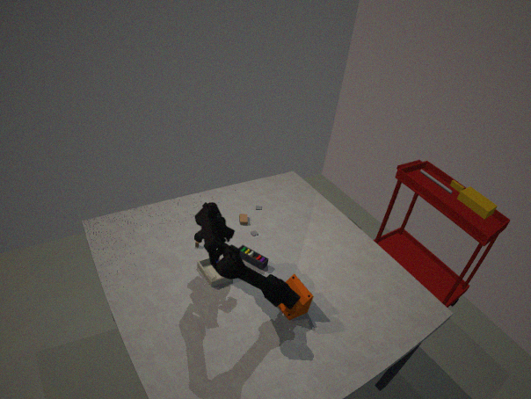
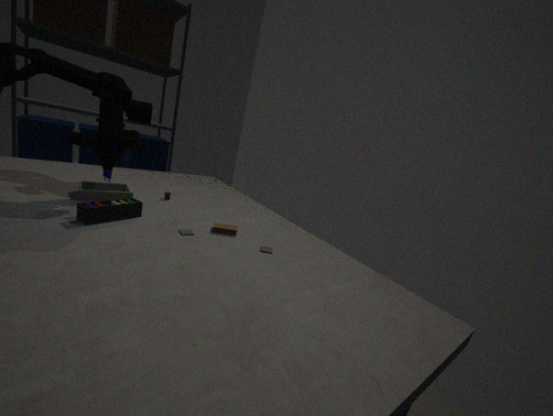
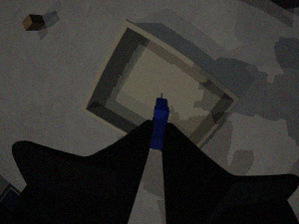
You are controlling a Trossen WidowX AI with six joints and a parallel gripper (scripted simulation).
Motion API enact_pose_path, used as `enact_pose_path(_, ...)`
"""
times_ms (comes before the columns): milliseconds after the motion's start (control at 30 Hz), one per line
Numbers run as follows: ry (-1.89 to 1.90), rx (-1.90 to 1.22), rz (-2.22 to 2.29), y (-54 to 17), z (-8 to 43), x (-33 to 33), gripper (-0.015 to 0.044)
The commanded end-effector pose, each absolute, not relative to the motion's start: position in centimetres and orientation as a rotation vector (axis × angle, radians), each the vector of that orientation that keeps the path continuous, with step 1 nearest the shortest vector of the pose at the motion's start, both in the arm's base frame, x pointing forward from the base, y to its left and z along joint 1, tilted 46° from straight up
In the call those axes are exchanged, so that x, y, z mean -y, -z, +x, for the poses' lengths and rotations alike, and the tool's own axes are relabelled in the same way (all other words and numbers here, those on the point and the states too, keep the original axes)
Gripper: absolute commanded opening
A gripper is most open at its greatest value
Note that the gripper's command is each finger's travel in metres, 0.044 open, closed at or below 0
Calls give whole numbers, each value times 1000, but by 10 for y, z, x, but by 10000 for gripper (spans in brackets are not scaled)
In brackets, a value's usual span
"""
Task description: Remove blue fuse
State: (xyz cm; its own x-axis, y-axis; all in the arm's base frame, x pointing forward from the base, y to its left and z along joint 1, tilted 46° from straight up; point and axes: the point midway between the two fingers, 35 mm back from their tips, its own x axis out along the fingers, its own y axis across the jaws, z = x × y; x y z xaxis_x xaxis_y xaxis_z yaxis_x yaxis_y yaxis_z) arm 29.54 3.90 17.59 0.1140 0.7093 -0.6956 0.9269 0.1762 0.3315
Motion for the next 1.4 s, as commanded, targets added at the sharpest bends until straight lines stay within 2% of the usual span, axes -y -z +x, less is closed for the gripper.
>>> enact_pose_path(0, 336, -1646, 1587, -172, 296, -45, 0)
enact_pose_path(400, 334, -1647, 1589, -161, 297, -57, 0)
enact_pose_path(833, 338, -1647, 1585, -164, 297, -52, 330)
enact_pose_path(967, 336, -1647, 1587, -187, 293, -30, 330)
enact_pose_path(1367, 332, -1643, 1592, -189, 292, -29, 330)
